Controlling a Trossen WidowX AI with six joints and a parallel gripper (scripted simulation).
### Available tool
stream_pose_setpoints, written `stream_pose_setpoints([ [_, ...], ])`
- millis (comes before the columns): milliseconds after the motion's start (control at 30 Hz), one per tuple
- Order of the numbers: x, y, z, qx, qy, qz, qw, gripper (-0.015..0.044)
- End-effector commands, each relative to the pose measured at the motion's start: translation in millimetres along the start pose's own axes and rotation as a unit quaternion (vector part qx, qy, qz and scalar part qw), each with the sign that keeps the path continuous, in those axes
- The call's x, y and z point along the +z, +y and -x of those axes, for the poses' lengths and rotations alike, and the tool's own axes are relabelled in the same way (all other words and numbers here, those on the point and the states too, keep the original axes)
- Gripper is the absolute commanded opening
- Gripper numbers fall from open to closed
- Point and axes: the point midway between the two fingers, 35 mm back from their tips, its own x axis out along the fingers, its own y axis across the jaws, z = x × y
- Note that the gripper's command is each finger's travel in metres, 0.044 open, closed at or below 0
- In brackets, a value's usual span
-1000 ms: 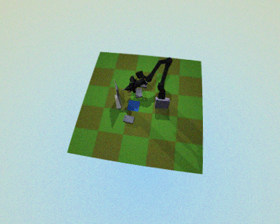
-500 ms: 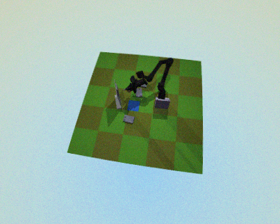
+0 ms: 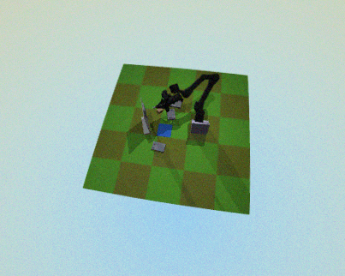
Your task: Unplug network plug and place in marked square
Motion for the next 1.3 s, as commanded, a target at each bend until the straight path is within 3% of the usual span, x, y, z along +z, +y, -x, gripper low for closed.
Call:
stream_pose_setpoints([
  [0, 1, 14, 6, 0.003, -0.004, -0.001, 1.000, 0.0000],
  [233, -1, 18, 8, -0.002, -0.003, -0.005, 1.000, 0.0000],
  [1267, -52, -69, -26, -0.251, -0.029, -0.118, 0.960, 0.0000],
])
